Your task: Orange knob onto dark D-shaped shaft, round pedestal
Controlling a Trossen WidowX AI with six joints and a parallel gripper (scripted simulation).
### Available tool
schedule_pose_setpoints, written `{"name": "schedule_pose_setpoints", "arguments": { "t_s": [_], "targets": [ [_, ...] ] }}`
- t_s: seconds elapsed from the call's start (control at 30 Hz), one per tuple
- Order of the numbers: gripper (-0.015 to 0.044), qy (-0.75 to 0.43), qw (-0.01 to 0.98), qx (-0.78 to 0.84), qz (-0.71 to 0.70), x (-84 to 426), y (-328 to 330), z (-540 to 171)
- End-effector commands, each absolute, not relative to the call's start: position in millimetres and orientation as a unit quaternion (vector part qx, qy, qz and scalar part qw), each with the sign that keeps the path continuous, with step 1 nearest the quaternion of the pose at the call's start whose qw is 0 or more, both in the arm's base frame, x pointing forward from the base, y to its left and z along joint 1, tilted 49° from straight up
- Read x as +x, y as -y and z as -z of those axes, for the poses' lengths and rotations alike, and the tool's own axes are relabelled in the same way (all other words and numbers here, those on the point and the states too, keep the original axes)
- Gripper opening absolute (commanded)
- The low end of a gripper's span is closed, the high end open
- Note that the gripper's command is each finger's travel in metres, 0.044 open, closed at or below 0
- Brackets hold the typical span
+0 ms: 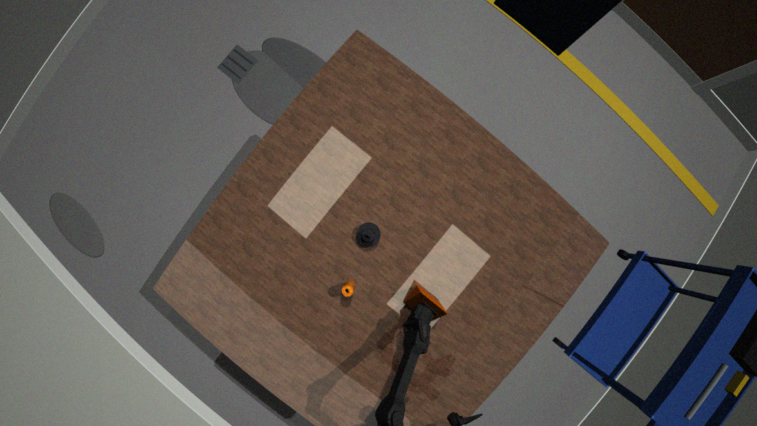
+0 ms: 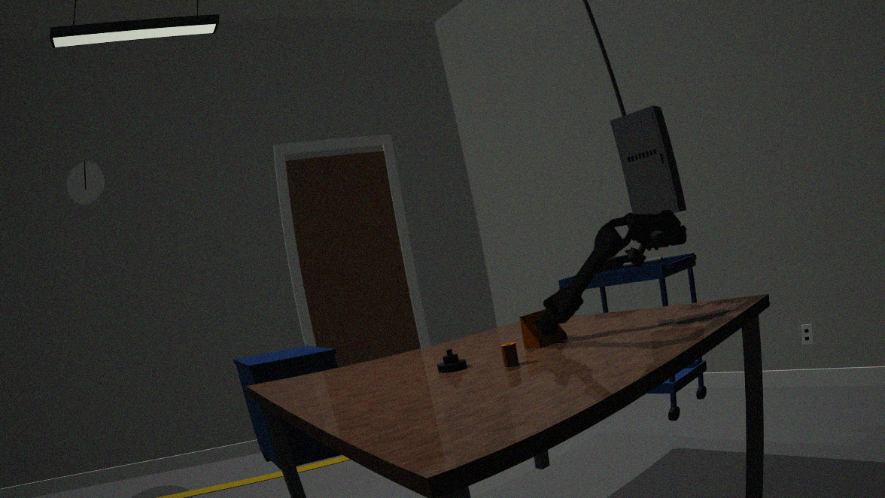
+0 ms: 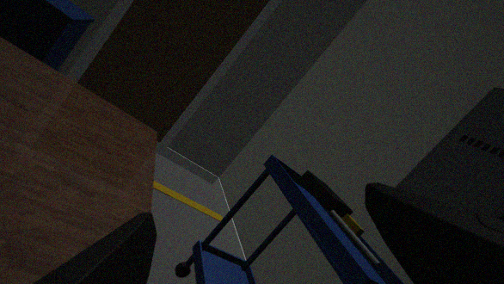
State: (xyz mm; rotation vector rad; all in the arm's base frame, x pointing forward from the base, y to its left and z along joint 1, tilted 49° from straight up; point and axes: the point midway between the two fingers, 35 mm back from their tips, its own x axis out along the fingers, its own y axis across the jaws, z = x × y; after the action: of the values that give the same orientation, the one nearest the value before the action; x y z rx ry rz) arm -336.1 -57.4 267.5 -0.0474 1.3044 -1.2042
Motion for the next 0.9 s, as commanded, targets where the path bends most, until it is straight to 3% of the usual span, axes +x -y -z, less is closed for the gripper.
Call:
{"name": "schedule_pose_setpoints", "arguments": {
  "t_s": [0.0, 0.27, 0.6, 0.87],
  "targets": [
    [0.0426, -0.570, 0.631, -0.021, 0.526, -336, 57, -268],
    [0.0440, -0.562, 0.550, 0.074, 0.614, -339, -7, -275],
    [0.0440, -0.520, 0.359, 0.222, 0.742, -317, -119, -294],
    [0.0440, -0.453, 0.164, 0.316, 0.818, -268, -203, -314]
  ]
}}
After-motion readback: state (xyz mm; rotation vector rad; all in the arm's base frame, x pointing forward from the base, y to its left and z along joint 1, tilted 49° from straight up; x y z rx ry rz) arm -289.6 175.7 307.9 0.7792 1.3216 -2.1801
